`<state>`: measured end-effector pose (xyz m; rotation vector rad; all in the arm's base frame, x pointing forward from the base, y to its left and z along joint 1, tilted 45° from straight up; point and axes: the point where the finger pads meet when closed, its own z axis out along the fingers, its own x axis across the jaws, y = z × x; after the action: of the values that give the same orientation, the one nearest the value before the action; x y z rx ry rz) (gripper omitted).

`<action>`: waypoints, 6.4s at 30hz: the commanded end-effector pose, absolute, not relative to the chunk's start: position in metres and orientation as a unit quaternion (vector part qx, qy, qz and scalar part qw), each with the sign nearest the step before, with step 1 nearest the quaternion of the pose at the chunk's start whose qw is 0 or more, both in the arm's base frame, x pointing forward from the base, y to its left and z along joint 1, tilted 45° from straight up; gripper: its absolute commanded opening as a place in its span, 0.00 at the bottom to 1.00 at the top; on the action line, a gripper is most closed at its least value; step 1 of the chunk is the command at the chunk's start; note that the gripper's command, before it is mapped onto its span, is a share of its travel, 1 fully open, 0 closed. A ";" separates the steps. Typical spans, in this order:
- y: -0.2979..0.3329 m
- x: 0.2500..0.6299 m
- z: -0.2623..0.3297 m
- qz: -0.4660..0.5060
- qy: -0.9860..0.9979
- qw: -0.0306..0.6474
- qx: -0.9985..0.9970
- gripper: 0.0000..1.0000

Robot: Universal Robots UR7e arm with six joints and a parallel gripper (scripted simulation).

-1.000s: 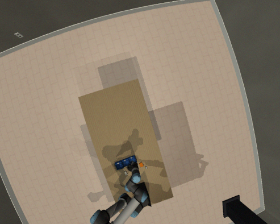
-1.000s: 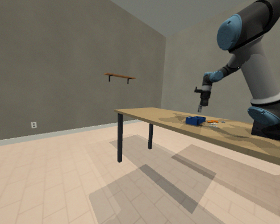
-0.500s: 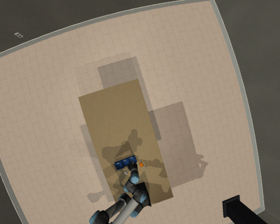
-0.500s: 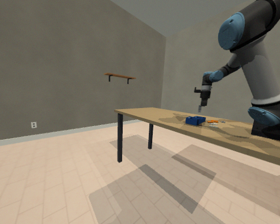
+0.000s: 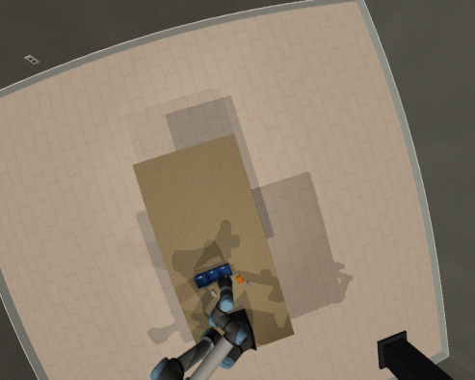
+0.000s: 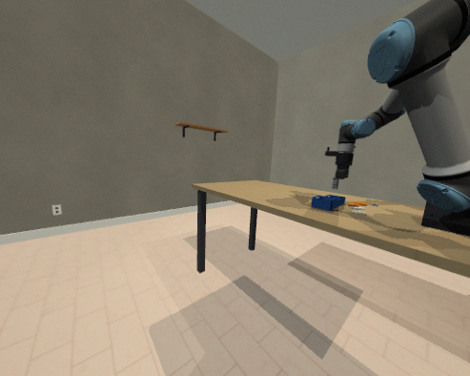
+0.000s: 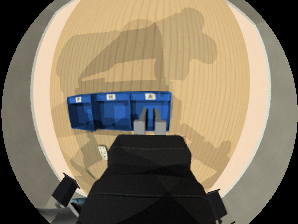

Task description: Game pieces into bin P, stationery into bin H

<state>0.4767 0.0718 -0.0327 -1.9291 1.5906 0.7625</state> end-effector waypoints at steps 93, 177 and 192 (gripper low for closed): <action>0.095 0.474 -0.057 0.282 0.592 0.258 -0.709 0.31; 0.169 0.459 -0.014 0.282 0.592 0.258 -0.709 0.31; 0.169 0.459 -0.014 0.282 0.592 0.258 -0.709 0.31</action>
<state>0.4582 0.1696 -0.0137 -1.9232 1.6056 0.7658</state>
